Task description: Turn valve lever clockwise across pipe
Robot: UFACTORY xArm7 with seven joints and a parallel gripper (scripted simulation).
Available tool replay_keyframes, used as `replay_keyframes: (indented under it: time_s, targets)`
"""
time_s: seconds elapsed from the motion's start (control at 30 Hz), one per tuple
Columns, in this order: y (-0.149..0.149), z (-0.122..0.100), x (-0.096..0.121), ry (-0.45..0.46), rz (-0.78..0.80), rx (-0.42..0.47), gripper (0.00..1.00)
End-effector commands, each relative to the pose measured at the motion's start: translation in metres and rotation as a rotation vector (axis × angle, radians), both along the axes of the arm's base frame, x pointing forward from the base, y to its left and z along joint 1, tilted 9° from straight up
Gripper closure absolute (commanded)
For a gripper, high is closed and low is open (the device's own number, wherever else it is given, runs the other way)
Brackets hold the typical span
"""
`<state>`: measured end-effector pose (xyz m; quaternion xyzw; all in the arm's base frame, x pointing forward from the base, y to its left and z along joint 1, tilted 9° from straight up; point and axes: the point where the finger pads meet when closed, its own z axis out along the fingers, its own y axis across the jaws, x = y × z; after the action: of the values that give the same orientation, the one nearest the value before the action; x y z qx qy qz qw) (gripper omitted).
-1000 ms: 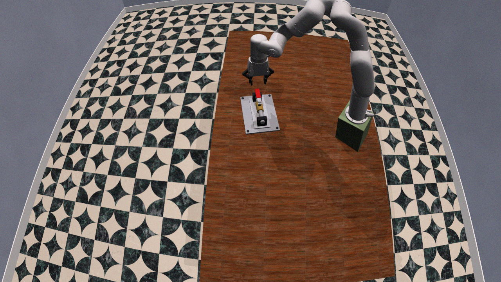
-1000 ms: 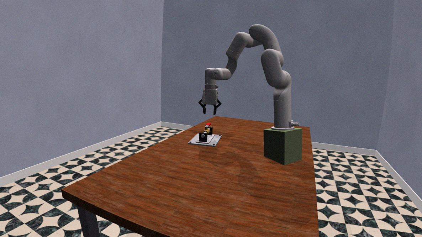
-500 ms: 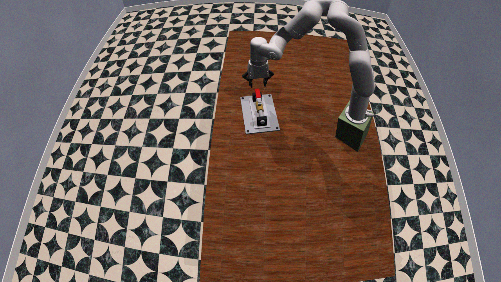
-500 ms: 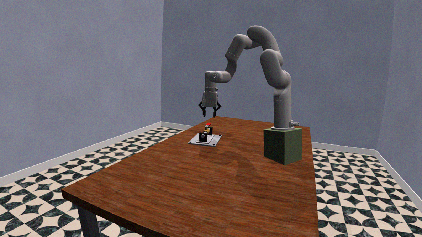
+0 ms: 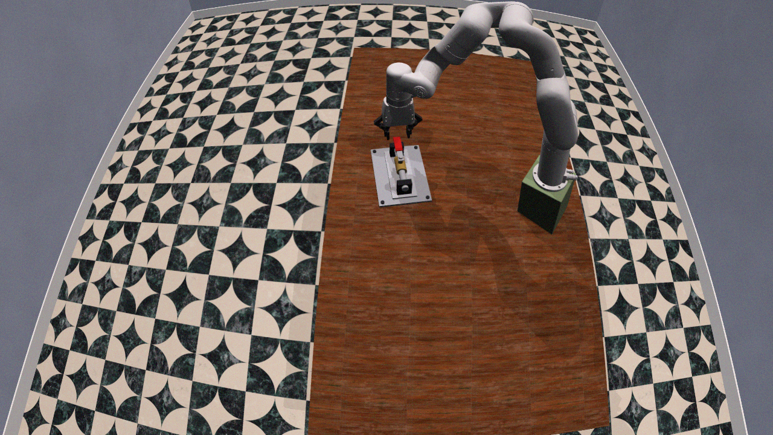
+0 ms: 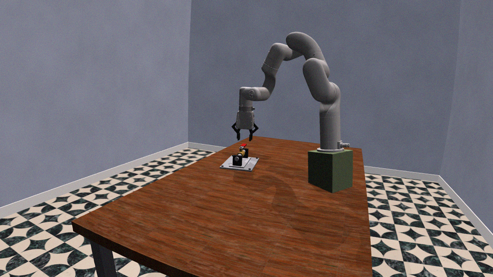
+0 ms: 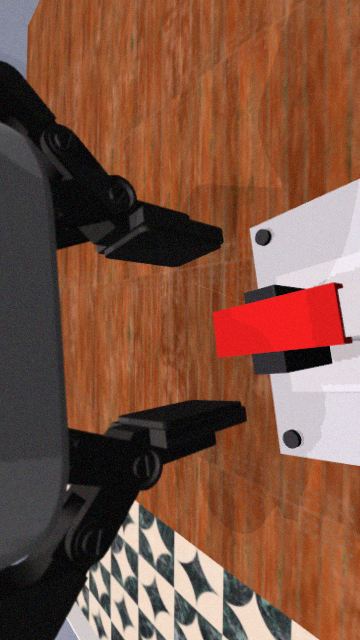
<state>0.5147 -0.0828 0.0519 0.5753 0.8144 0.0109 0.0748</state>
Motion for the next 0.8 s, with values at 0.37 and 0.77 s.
replay_keyframes:
  time_s: [0.37, 0.77]
  targets:
    - [-0.0009, -0.0109, 0.0031, -0.004, 0.0, 0.0, 0.32]
    - [-0.001, -0.0124, 0.0034, -0.004, 0.0, 0.0, 0.32]
